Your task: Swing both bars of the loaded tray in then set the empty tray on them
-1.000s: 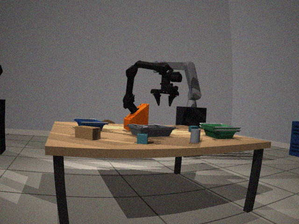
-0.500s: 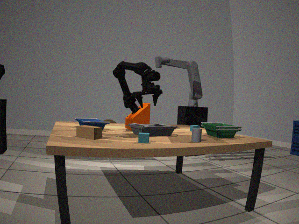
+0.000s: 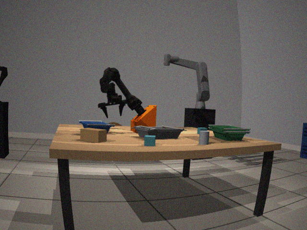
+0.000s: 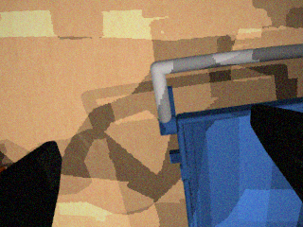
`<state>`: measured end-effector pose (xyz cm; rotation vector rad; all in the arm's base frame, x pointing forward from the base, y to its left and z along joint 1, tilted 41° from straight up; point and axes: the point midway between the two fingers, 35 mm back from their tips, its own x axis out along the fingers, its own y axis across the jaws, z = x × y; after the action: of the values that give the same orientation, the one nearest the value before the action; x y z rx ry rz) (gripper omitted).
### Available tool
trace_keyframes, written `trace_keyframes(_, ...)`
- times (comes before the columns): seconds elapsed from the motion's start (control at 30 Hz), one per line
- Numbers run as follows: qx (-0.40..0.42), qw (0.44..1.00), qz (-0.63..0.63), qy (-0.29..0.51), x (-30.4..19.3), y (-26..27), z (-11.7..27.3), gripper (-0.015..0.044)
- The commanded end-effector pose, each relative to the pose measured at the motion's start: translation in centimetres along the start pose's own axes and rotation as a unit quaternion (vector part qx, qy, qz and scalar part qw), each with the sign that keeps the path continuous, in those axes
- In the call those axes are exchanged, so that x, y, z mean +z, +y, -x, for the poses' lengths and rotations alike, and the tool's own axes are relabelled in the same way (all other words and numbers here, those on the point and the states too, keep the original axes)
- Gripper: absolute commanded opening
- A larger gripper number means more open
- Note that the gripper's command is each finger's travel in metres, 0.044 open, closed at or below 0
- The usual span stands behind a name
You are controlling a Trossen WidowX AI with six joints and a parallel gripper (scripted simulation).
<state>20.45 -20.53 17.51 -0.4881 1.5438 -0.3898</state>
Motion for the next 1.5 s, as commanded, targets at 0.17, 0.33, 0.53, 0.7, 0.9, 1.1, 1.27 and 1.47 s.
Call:
trace_keyframes(0.17, -0.071, 0.997, 0.012, 0.025, -11.8, -1.3, -0.1, 0.044)
trace_keyframes(0.33, -0.087, 0.995, 0.015, 0.037, -13.8, -1.1, -0.1, 0.044)
trace_keyframes(0.53, -0.086, 0.995, 0.015, 0.038, -13.6, -1.5, -1.6, 0.044)
trace_keyframes(0.7, -0.085, 0.996, 0.015, 0.038, -13.6, -2.0, -3.8, 0.044)
trace_keyframes(0.9, -0.084, 0.996, 0.015, 0.039, -13.9, -2.3, -6.5, 0.044)
trace_keyframes(1.1, -0.084, 0.996, 0.016, 0.04, -14.3, -2.4, -8.5, 0.044)
trace_keyframes(1.27, -0.084, 0.996, 0.016, 0.04, -14.3, -2.4, -8.5, 0.0396)
trace_keyframes(1.47, -0.084, 0.996, 0.016, 0.04, -14.3, -2.4, -8.5, 0.0308)
